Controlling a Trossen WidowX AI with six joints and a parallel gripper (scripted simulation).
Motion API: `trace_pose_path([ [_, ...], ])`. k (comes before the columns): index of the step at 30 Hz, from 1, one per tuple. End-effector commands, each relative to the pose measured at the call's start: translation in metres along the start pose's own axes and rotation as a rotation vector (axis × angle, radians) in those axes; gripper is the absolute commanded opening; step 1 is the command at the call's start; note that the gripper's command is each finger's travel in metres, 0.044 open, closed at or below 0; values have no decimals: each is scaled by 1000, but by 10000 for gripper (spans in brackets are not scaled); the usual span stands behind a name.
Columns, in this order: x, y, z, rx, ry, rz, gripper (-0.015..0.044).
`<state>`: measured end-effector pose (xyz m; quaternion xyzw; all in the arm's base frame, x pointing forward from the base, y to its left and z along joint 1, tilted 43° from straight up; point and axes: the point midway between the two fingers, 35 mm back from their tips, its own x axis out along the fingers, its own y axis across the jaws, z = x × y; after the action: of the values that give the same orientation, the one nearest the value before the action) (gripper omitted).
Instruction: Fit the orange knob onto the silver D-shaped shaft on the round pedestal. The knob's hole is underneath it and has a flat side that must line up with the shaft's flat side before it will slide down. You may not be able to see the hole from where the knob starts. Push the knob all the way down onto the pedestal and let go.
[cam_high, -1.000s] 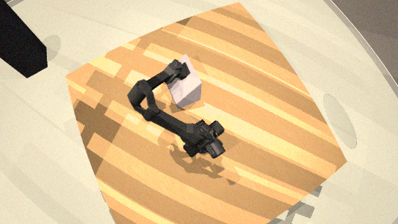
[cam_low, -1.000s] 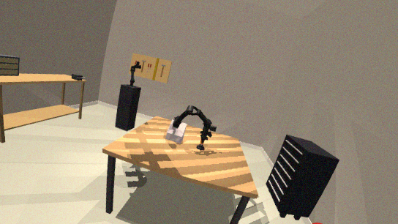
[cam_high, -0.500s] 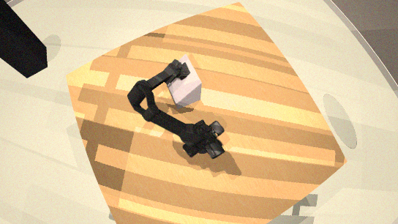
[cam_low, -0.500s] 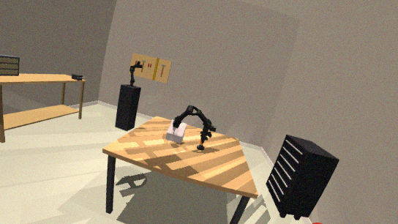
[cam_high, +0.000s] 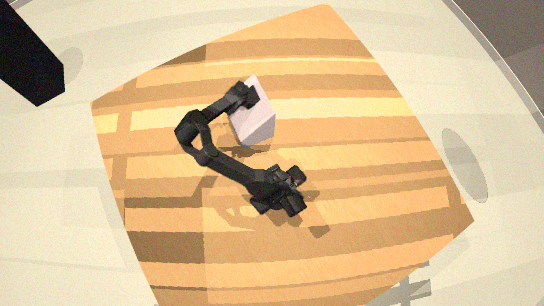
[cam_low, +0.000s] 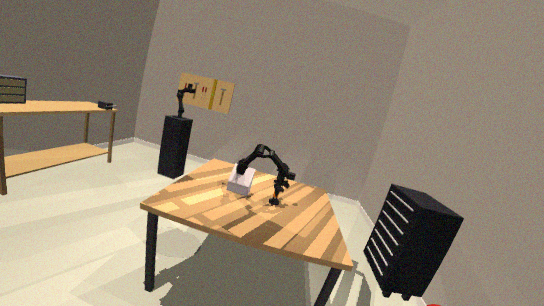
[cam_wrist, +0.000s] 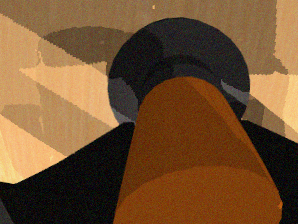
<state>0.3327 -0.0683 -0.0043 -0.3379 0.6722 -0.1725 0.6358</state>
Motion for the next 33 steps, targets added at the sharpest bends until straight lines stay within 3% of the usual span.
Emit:
trace_pose_path([
  [1, 0, -1, 0, -1, -2, -3, 0],
  [28, 14, 0, 0, 3, 0, 0, 0],
  [33, 14, 0, 0, 3, 0, 0, 131],
])
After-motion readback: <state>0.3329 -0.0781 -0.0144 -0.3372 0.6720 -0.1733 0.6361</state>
